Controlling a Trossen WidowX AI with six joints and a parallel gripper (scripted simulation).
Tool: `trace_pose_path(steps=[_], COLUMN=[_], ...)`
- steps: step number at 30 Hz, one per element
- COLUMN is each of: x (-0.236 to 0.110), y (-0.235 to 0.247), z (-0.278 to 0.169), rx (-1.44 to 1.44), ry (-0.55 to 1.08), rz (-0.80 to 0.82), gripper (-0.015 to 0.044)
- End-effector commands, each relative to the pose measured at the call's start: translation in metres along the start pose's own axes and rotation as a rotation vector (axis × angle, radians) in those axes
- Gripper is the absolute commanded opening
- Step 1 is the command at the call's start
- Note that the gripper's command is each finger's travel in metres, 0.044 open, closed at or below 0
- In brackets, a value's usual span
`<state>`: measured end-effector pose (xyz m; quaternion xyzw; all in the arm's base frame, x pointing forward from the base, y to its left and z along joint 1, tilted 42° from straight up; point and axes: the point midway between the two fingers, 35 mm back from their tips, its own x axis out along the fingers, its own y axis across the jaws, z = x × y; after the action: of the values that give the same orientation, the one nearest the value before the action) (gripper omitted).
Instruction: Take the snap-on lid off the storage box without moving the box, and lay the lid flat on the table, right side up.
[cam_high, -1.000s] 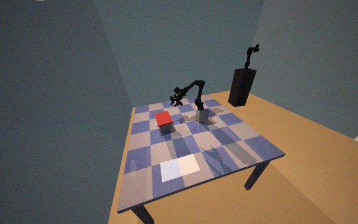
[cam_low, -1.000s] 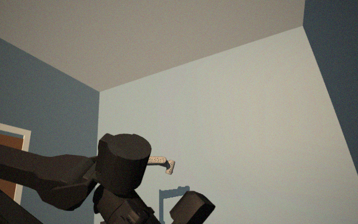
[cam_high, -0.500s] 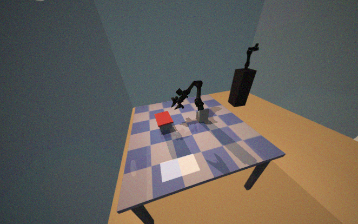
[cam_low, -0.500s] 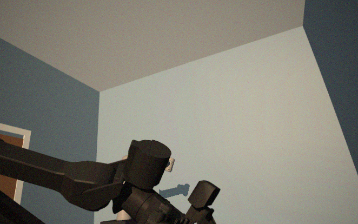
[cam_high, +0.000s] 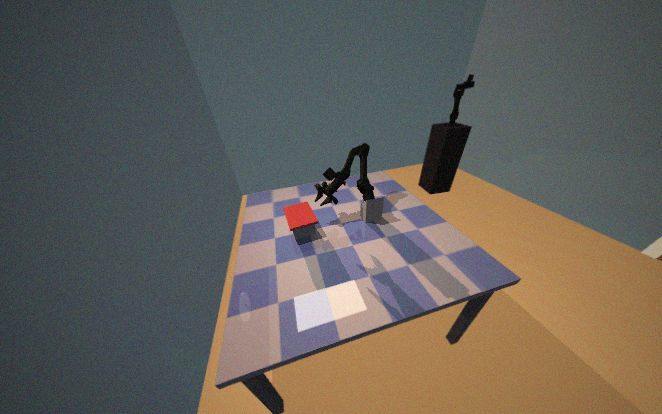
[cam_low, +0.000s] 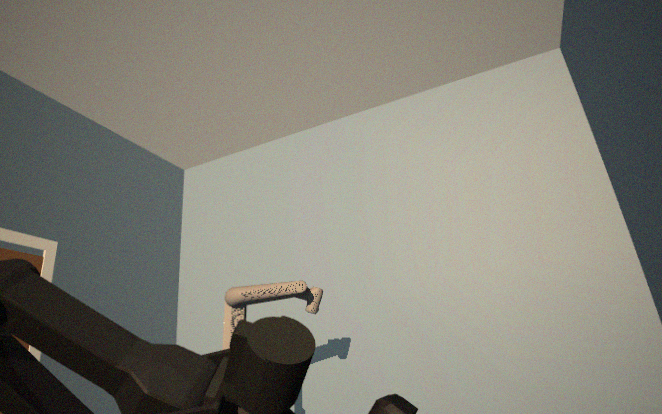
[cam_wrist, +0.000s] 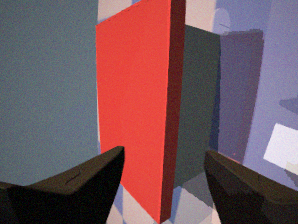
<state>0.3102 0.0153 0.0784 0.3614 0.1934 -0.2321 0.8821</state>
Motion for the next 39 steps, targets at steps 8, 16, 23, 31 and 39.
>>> trace_pose_path(steps=[8, 16, 23, 31, 39], x=[0.016, 0.028, 0.038, 0.051, 0.063], y=[-0.002, -0.001, -0.001, -0.002, -0.003], z=[-0.002, -0.002, -0.002, -0.002, -0.002], rx=[-0.011, -0.013, -0.013, -0.012, -0.011], ry=[0.009, 0.008, 0.008, 0.008, 0.007], rz=[-0.007, -0.008, -0.007, -0.005, -0.004], gripper=[0.0235, 0.0235, 0.0235, 0.0235, 0.0235])
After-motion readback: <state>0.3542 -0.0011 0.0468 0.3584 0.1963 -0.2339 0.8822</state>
